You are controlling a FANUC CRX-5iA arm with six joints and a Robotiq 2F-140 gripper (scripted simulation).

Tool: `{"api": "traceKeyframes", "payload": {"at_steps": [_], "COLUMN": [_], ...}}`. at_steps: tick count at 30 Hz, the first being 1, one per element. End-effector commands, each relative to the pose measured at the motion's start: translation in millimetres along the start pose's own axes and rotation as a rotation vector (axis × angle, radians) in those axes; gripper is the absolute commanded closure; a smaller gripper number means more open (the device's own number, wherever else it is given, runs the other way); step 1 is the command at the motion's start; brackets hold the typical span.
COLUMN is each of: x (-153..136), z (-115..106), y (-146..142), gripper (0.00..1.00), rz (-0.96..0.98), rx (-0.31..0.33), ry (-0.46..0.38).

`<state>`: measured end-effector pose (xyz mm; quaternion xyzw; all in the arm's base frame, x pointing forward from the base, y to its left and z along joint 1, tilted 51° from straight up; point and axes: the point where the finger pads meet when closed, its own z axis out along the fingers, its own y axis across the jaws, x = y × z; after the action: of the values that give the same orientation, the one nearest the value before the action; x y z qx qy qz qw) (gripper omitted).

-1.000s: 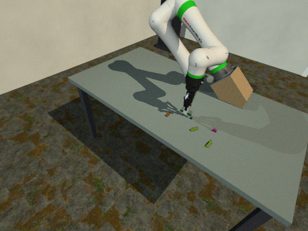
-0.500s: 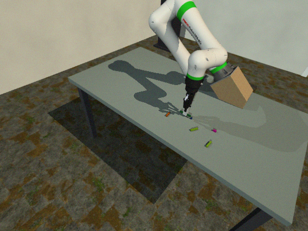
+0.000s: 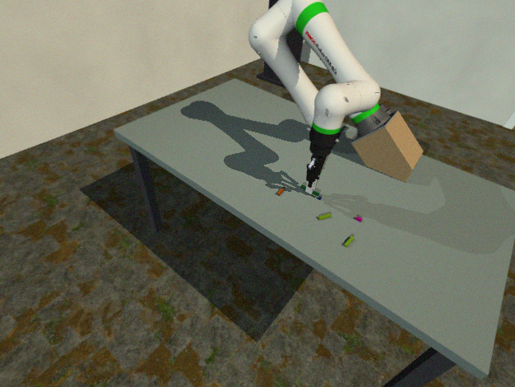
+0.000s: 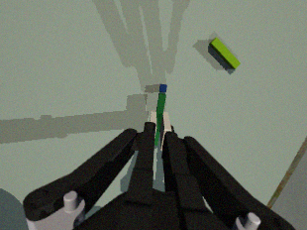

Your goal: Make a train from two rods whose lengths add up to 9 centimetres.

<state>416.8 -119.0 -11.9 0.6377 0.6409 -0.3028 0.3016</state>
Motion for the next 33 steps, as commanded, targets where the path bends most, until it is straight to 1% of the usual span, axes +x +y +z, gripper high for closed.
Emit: {"api": "traceKeyframes", "payload": {"at_steps": [1, 18, 33], "x": [0, 0, 0], "z": [0, 0, 10], "y": [0, 0, 0], "gripper": [0.97, 0.97, 0.97], "rz": [0.000, 0.000, 0.000], "rx": [0.000, 0.000, 0.000], "ry": [0.000, 0.000, 0.000]}}
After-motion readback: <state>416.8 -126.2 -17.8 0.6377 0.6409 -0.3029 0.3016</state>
